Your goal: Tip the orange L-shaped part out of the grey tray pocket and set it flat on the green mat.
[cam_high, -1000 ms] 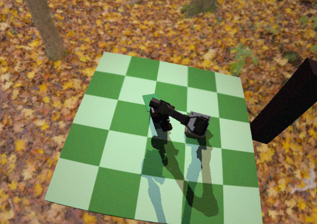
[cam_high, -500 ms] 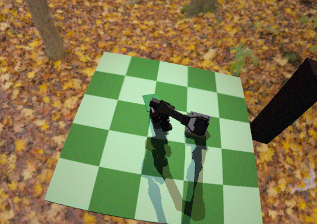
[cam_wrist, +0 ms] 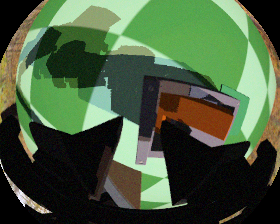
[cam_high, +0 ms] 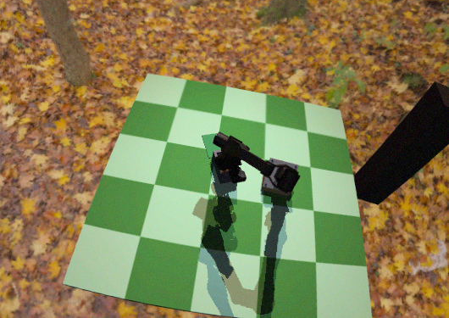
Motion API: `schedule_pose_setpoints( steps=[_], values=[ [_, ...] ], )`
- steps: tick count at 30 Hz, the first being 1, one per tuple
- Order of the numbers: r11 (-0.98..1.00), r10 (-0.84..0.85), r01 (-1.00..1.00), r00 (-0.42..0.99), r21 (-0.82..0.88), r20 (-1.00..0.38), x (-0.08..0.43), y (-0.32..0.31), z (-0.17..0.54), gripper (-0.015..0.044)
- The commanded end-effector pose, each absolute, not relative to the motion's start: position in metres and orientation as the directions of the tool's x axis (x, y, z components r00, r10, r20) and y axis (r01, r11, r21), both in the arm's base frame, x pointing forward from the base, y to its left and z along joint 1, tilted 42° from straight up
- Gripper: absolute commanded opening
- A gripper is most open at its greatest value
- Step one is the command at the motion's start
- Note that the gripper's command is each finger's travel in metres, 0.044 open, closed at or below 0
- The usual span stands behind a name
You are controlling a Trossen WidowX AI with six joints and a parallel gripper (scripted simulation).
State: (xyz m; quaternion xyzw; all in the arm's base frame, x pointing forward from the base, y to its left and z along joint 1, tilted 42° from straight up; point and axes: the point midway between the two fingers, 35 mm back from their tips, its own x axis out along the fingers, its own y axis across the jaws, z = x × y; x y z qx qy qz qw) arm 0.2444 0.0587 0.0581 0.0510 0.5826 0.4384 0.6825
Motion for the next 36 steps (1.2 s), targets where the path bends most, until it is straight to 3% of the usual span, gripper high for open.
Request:
schedule_pose_setpoints(
  steps=[1,36],
  values=[
    [0.616,0.653,-0.543,-0.052,0.57,-0.756,0.252,0.023,0.091,0.018],
    [0.614,0.66,-0.539,-0.052,0.577,-0.75,0.251,0.013,0.101,0.018]
  ],
)
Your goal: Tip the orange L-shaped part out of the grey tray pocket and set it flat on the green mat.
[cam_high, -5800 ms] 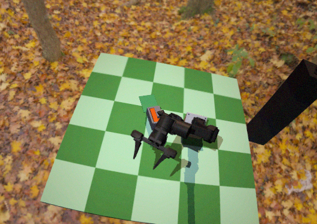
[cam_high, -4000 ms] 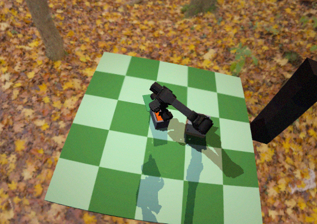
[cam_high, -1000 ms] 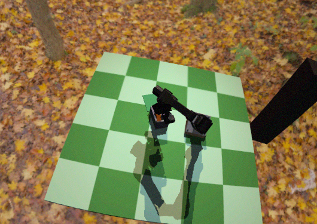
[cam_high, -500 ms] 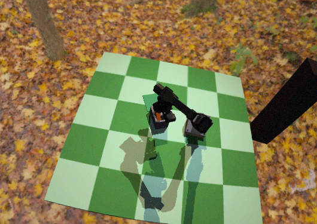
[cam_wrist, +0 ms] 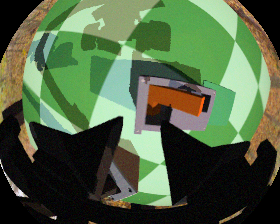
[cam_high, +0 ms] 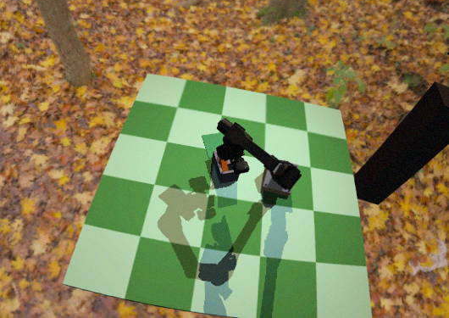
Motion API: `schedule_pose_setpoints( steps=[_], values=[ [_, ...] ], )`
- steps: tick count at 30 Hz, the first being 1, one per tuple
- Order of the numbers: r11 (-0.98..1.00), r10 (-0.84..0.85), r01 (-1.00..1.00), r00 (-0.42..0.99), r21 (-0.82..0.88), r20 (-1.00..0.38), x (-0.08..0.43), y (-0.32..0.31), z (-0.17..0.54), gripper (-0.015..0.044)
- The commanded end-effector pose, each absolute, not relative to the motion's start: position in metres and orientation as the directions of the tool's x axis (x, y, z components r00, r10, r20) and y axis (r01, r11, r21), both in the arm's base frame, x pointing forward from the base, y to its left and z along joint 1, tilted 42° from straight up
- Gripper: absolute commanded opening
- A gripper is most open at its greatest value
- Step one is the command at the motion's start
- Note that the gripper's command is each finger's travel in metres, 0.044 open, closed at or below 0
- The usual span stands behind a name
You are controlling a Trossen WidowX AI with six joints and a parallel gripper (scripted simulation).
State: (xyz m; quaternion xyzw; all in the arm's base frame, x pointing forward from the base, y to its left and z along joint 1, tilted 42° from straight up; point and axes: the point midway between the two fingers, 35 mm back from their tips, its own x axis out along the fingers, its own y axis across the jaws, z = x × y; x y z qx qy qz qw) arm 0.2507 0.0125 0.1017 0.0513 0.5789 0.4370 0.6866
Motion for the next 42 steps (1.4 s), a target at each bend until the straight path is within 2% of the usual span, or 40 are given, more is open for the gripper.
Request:
schedule_pose_setpoints(
  steps=[1,4,10,15,18,42],
  values=[
    [0.621,0.659,-0.524,-0.051,0.582,-0.75,0.251,0.012,0.101,0.0206],
    [0.677,0.659,-0.396,-0.051,0.621,-0.751,0.257,0.008,0.099,0.028],
    [0.749,0.657,0.156,-0.051,0.643,-0.753,0.276,-0.007,0.087,0.028],
    [0.62,0.655,0.606,-0.05,0.498,-0.754,0.291,-0.022,0.075,0.028],
    [0.479,0.654,0.8,-0.05,0.361,-0.755,0.299,-0.03,0.067,0.028],
    [0.44,0.655,0.836,-0.05,0.327,-0.754,0.299,-0.011,0.042,0.028]
  ],
)
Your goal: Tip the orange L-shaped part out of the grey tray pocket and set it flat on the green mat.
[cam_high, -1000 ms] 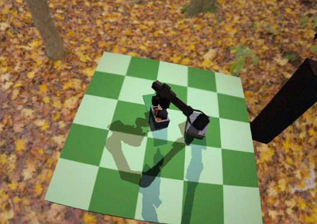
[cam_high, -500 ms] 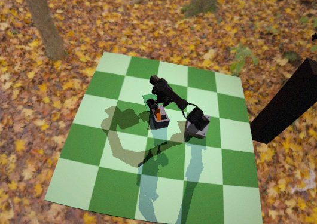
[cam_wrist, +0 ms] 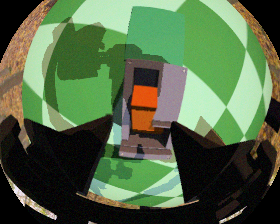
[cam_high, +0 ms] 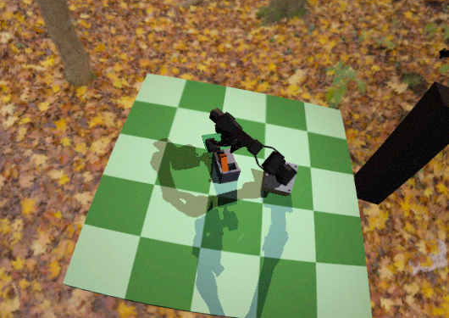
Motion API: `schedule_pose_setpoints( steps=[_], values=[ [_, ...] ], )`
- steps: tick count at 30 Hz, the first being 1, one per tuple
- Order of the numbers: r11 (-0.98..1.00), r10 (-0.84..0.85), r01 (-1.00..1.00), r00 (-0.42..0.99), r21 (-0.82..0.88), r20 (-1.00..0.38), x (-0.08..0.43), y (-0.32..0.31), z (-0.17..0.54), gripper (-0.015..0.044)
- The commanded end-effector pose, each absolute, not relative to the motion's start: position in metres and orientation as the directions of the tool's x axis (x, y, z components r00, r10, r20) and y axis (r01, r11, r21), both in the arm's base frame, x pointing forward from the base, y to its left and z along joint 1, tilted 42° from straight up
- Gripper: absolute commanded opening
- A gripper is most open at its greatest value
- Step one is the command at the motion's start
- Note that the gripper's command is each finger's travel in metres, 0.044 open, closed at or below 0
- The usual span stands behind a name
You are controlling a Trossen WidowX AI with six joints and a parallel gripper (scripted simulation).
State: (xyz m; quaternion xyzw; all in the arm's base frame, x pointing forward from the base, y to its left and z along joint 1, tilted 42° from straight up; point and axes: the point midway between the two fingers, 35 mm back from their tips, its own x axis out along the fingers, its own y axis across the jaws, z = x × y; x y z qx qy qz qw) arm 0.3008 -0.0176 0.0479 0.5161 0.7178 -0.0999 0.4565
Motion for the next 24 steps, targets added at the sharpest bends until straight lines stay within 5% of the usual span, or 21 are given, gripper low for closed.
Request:
schedule_pose_setpoints(
  steps=[1,24],
  values=[
    [0.44,0.655,0.836,-0.05,0.327,-0.754,0.299,-0.011,0.042,0.028],
    [0.44,0.655,0.836,-0.05,0.327,-0.754,0.299,0.011,0.016,0.028]
  ],
)
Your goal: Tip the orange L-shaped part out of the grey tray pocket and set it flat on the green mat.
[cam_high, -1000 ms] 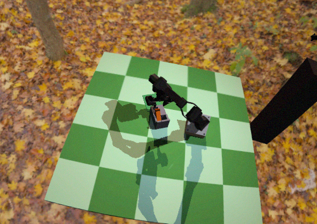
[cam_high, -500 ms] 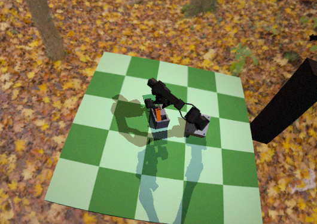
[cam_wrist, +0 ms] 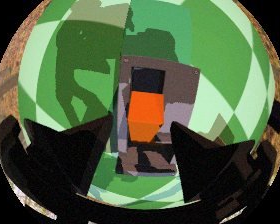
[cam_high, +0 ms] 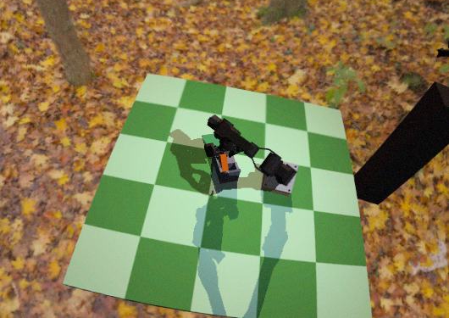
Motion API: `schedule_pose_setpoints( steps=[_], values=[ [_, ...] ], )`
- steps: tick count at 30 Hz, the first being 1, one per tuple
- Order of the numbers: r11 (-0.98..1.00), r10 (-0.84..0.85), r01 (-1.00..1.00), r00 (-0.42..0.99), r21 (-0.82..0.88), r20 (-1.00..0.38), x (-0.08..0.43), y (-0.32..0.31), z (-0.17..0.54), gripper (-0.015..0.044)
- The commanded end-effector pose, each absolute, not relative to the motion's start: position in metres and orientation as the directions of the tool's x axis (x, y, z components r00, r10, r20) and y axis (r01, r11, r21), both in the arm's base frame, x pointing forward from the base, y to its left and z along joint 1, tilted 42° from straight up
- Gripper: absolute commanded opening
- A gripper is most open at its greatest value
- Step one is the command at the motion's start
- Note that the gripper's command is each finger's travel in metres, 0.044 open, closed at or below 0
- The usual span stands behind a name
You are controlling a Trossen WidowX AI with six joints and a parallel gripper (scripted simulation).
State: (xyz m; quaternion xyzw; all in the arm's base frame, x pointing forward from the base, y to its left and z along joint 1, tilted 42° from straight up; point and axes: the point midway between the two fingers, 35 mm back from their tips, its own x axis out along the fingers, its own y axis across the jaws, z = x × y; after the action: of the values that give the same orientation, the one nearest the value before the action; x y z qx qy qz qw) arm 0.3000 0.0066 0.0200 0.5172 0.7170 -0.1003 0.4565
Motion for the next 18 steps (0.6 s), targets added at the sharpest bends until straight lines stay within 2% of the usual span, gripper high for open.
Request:
schedule_pose_setpoints(
  steps=[1,11,16,18],
  values=[
    [0.44,0.655,0.836,-0.05,0.327,-0.754,0.2984,0.0123,0.0144,0.028],
    [0.44,0.656,0.836,-0.05,0.328,-0.753,0.297,0.0204,0.0058,0.028],
    [0.445,0.651,0.833,-0.05,0.328,-0.757,0.2981,0.0179,0.0079,0.0149],
    [0.445,0.651,0.833,-0.05,0.328,-0.757,0.2981,0.0179,0.0079,0.0135]
  ],
)
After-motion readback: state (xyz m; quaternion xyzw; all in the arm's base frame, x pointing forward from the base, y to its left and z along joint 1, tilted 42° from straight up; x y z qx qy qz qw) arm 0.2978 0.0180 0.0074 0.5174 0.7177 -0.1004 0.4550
